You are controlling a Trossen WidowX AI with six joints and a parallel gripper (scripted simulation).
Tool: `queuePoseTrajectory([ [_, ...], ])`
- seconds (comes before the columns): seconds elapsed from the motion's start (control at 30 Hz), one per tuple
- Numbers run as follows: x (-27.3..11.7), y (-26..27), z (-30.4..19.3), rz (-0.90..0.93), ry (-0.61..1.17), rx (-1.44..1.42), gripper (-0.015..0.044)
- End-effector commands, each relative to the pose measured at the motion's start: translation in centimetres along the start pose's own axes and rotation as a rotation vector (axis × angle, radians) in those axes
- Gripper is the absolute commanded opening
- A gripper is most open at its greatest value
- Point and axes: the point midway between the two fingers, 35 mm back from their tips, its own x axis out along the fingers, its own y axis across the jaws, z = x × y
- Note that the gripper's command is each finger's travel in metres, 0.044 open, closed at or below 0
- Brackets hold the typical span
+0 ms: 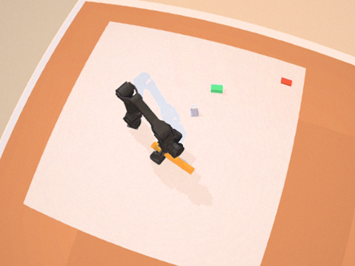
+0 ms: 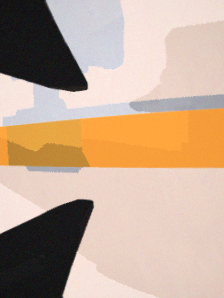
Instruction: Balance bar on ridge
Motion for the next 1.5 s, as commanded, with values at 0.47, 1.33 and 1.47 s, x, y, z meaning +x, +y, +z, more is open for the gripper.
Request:
queuePoseTrajectory([
  [0.47,2.7,0.1,-0.1,0.006,0.004,-0.005,0.0315],
  [1.33,2.8,0.0,-0.1,0.001,0.005,0.0,0.0125],
  [1.47,2.8,0.0,-0.1,0.001,0.005,0.0,0.0098],
])
